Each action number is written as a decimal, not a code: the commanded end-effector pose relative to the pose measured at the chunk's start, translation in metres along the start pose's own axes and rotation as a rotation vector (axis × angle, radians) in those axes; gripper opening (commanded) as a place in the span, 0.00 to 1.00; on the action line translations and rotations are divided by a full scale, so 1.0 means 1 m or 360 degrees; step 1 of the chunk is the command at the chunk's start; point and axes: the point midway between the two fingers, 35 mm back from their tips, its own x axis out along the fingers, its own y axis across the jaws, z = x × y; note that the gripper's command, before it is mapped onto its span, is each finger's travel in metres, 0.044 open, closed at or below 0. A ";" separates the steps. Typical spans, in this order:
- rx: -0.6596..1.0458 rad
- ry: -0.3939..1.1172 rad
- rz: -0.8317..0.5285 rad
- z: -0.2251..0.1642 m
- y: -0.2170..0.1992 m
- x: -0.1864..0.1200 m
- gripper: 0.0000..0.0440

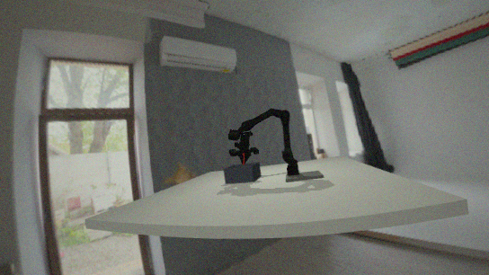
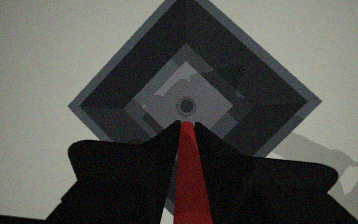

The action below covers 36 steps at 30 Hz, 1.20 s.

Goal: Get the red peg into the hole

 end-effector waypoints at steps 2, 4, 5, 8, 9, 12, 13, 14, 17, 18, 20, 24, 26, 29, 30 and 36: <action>-0.0047 0.0032 -0.0001 0.008 -0.001 0.015 0.00; -0.0074 0.0048 0.0001 0.010 -0.001 0.021 0.00; -0.0088 0.0057 0.0003 0.011 -0.001 0.024 0.00; -0.0131 0.0082 0.0011 0.013 -0.001 0.032 0.00; -0.0146 0.0091 0.0014 0.013 -0.001 0.035 0.00; -0.0192 0.0122 0.0023 0.012 -0.001 0.043 0.00; -0.0208 0.0134 0.0026 0.012 -0.001 0.046 0.00; -0.0225 0.0147 0.0028 0.011 -0.001 0.048 0.00; -0.0268 0.0186 0.0031 0.008 -0.002 0.055 0.08; -0.0279 0.0199 0.0032 0.007 -0.002 0.057 0.12; -0.0295 0.0220 0.0033 0.007 -0.002 0.061 0.23; -0.0311 0.0254 0.0008 0.010 -0.007 0.064 0.37; -0.0332 0.0259 -0.0001 0.014 -0.007 0.062 0.37; -0.0353 0.0270 0.0021 0.021 -0.002 0.058 0.38; -0.0356 0.0269 0.0026 0.024 0.000 0.056 0.38; -0.0369 0.0297 0.0063 0.038 0.013 0.047 0.41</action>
